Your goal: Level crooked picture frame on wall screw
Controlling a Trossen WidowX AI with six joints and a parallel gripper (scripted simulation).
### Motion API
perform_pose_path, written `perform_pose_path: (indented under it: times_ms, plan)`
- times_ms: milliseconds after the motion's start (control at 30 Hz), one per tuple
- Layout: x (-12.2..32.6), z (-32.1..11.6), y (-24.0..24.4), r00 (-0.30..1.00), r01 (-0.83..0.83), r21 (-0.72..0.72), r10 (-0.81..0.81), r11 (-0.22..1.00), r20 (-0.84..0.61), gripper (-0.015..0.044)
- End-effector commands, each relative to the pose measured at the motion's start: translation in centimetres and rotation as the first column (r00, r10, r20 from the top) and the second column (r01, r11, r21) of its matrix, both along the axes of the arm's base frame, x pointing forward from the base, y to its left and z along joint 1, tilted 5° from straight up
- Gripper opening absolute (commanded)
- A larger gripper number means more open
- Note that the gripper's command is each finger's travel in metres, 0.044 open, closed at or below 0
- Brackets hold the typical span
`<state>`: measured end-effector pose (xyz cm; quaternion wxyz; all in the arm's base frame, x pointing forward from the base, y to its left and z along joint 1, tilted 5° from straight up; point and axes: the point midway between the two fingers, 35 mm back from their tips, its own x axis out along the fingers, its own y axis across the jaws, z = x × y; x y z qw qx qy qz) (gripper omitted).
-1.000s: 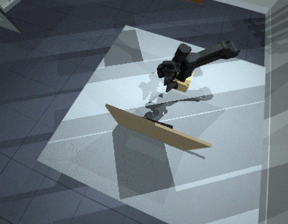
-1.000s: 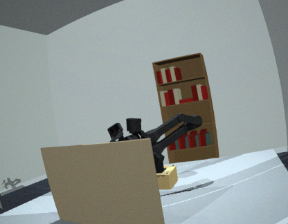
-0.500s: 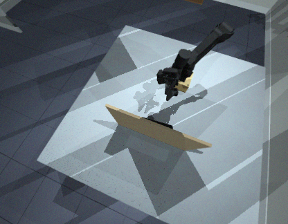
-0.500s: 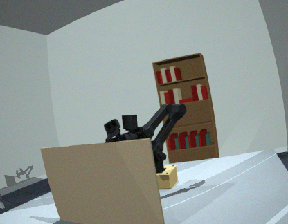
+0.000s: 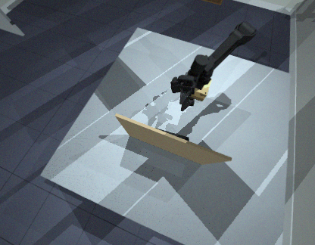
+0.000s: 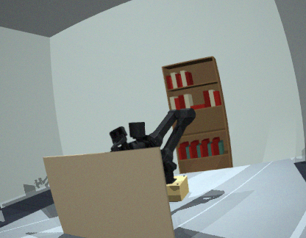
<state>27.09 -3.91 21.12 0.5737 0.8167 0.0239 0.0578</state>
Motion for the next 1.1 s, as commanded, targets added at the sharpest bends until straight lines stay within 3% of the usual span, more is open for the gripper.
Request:
perform_pose_path:
  times_ms: [0,467,1067]
  plan:
    - [1.2,-0.1,-0.1,1.0,0.003,-0.006,-0.003,1.0,0.003,0.026]
    - [7.5,-4.9,1.1,1.0,0.003,-0.004,-0.003,1.0,0.007,0.026]
    - [8.2,-5.1,1.2,1.0,0.003,-0.004,-0.003,1.0,0.007,0.026]
